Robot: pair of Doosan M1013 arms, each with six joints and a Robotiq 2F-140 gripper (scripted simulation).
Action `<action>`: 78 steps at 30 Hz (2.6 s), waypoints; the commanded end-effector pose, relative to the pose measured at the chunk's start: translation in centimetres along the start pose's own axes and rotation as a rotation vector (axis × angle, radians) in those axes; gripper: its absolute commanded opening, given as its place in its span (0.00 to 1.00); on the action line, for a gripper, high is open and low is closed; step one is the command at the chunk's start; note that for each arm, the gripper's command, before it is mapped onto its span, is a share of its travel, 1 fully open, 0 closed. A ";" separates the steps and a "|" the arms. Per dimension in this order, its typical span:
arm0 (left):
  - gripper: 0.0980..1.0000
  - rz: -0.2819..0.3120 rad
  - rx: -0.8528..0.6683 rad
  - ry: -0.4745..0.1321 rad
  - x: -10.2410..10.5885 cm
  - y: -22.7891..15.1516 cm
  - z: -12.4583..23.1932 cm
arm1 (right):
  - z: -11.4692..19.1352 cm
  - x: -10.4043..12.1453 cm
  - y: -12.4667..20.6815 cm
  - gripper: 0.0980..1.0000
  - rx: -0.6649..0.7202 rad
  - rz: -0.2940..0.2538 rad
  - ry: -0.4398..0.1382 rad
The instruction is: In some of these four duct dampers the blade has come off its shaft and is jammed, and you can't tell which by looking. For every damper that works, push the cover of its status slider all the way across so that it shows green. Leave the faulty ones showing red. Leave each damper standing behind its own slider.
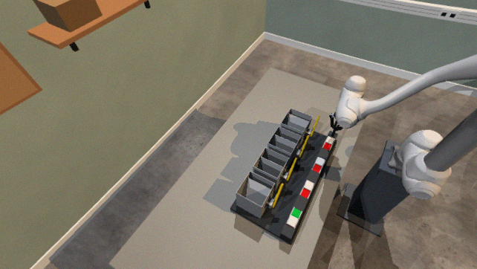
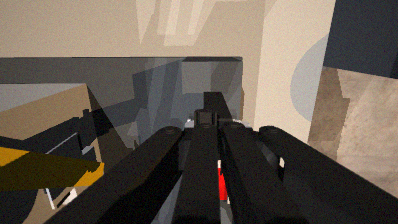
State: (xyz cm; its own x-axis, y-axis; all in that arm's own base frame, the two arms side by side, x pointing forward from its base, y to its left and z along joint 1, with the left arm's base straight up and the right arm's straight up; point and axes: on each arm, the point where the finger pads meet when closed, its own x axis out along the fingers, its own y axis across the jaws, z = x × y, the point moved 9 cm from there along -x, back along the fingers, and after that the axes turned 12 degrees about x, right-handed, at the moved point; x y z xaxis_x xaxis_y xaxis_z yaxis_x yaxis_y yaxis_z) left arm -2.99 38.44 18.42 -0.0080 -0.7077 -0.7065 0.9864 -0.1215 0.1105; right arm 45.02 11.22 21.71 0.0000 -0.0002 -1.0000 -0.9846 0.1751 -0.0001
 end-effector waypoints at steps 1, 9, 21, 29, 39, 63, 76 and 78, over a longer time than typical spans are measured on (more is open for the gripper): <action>1.00 0.000 0.000 0.001 0.0 0.0 0.0 | 0.0 0.0 0.0 0.00 0.000 -0.001 -0.001; 1.00 0.000 0.000 0.001 0.0 0.0 0.0 | 0.0 0.3 0.0 0.00 0.000 -0.001 -0.001; 1.00 0.000 0.000 0.001 0.0 0.0 0.0 | 0.0 0.9 0.0 0.00 0.000 -0.001 -0.001; 1.00 0.000 0.000 0.001 0.0 0.0 0.0 | 0.0 1.1 0.0 0.00 0.000 -0.001 -0.001; 1.00 0.000 0.000 0.001 0.0 0.0 0.0 | 0.0 1.1 0.0 0.00 0.000 -0.001 -0.001; 1.00 0.000 0.000 0.001 0.0 0.0 0.0 | 0.1 1.1 0.0 0.00 0.000 -0.001 -0.001; 1.00 0.000 0.000 0.001 0.0 0.0 0.0 | 0.4 1.1 0.1 0.00 0.000 -0.001 -0.001; 1.00 0.000 0.000 0.001 0.0 0.0 0.0 | 0.4 1.1 0.1 0.00 0.000 -0.001 -0.001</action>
State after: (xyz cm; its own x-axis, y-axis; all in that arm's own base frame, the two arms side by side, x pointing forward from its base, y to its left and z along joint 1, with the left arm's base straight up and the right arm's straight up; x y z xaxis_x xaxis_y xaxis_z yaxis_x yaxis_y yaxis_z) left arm -2.99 38.44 18.42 -0.0080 -0.7077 -0.7065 0.9864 -0.1215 0.1105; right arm 45.01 11.59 20.58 0.0000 -0.0002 -1.0000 -0.9846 0.1751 -0.0001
